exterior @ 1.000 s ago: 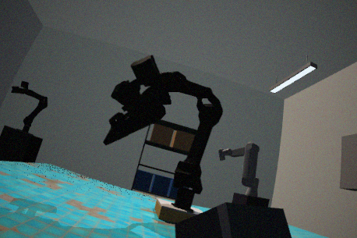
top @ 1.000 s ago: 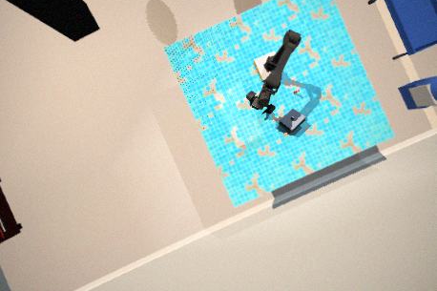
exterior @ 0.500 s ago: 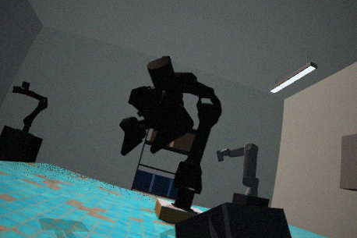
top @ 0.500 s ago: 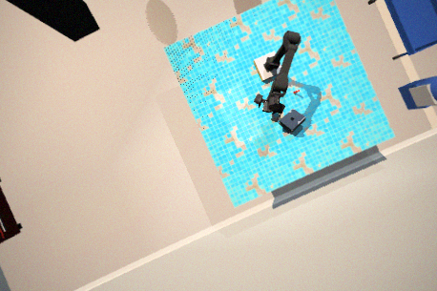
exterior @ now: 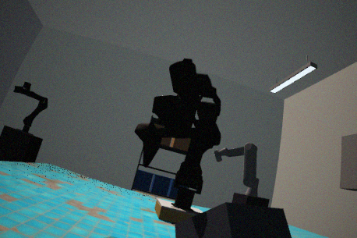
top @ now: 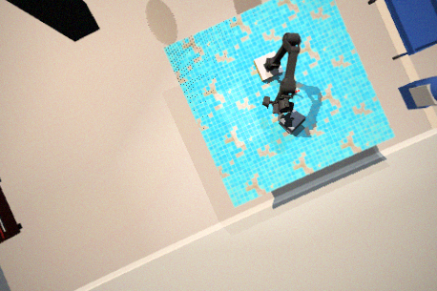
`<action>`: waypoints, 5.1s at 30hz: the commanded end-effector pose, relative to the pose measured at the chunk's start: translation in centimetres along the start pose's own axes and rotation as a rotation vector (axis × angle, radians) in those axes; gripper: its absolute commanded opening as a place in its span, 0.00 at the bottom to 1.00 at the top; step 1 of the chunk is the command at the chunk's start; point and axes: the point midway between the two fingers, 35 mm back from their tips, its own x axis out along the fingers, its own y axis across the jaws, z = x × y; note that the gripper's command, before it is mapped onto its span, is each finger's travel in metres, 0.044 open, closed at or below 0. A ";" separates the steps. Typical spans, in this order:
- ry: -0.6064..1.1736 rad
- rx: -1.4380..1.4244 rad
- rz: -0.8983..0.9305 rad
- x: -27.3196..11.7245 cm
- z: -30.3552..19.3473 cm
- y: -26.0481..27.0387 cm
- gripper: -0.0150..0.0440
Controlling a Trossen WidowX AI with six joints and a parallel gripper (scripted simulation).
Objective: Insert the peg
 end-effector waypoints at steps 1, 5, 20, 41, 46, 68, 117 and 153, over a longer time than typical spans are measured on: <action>0.039 -0.053 0.002 0.5 -0.9 1.3 1.00; 0.066 -0.102 0.010 0.7 -1.8 2.6 1.00; 0.165 -0.290 0.033 1.1 -5.5 7.1 1.00; 0.294 -0.567 0.046 0.8 -11.8 11.7 1.00; 0.323 -0.635 0.046 0.6 -13.5 12.5 1.00; 0.415 -0.877 0.038 -0.4 -19.2 14.6 1.00; 0.410 -0.878 0.048 5.1 -21.4 13.9 0.87; 0.410 -0.878 0.048 5.1 -21.4 13.9 0.25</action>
